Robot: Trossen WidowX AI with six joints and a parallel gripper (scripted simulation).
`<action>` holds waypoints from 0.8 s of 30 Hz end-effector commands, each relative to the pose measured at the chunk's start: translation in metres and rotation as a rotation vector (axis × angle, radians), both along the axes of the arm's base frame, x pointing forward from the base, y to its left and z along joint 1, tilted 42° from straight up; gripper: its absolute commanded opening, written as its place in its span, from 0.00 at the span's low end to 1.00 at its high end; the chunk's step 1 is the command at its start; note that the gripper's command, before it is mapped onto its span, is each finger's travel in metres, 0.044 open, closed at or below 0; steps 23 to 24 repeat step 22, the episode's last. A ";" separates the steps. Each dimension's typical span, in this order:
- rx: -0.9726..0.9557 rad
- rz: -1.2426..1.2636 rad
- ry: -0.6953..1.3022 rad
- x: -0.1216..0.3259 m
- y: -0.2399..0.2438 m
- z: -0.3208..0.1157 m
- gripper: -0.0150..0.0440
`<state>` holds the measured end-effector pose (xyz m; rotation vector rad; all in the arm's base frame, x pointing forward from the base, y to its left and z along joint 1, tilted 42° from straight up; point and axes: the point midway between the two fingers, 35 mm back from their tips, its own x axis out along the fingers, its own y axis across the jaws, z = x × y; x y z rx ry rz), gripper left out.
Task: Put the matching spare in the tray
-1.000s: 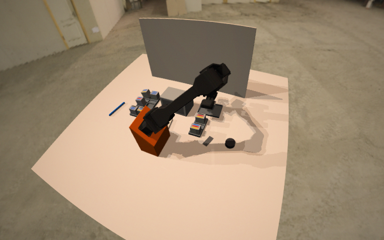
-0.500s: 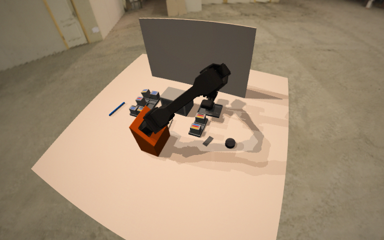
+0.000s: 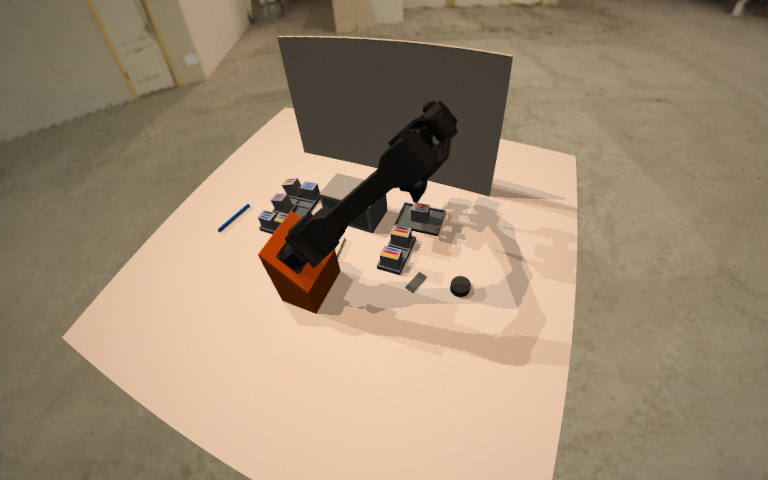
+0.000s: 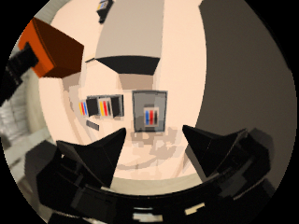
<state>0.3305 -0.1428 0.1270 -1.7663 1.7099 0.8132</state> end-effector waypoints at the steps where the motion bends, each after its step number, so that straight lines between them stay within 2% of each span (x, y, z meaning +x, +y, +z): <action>1: -0.008 -0.004 -0.007 -0.003 0.016 0.022 1.00; 24: -0.003 0.003 -0.010 -0.002 0.013 0.017 1.00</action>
